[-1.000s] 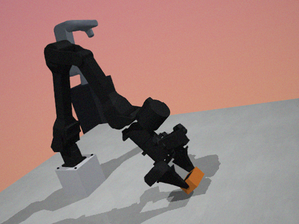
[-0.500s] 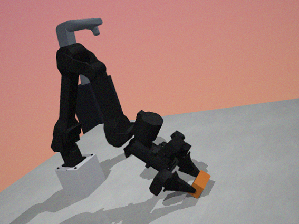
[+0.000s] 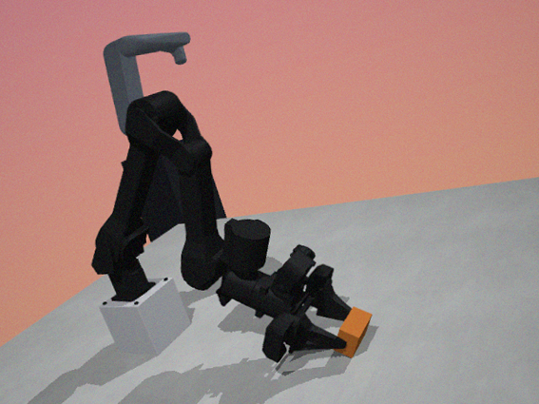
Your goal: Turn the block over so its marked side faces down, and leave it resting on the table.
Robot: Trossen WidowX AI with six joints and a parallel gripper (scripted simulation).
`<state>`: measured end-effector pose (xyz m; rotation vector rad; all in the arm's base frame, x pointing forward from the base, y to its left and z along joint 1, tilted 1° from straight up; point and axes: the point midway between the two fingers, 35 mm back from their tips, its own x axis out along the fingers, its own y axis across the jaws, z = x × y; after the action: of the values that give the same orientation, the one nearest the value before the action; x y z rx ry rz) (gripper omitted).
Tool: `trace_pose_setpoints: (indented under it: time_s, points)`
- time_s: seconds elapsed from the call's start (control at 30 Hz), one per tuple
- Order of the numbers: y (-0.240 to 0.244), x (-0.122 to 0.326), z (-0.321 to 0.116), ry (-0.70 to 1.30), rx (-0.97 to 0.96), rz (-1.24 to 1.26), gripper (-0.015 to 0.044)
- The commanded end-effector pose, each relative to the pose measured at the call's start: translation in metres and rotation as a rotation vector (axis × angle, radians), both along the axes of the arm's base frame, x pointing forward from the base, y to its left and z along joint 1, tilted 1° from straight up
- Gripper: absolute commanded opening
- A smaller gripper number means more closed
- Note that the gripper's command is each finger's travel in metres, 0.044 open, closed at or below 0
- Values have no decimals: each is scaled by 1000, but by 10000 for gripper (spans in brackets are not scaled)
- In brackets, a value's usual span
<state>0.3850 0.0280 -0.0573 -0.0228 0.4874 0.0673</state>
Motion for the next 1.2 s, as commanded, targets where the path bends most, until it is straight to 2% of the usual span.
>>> trace_pose_setpoints:
  time_s: [0.0,0.67,1.17]
  points:
    - [0,-8,0,-40,3,5,0]
    - [0,-11,5,-86,6,5,0]
    - [0,-11,5,-86,6,5,394]
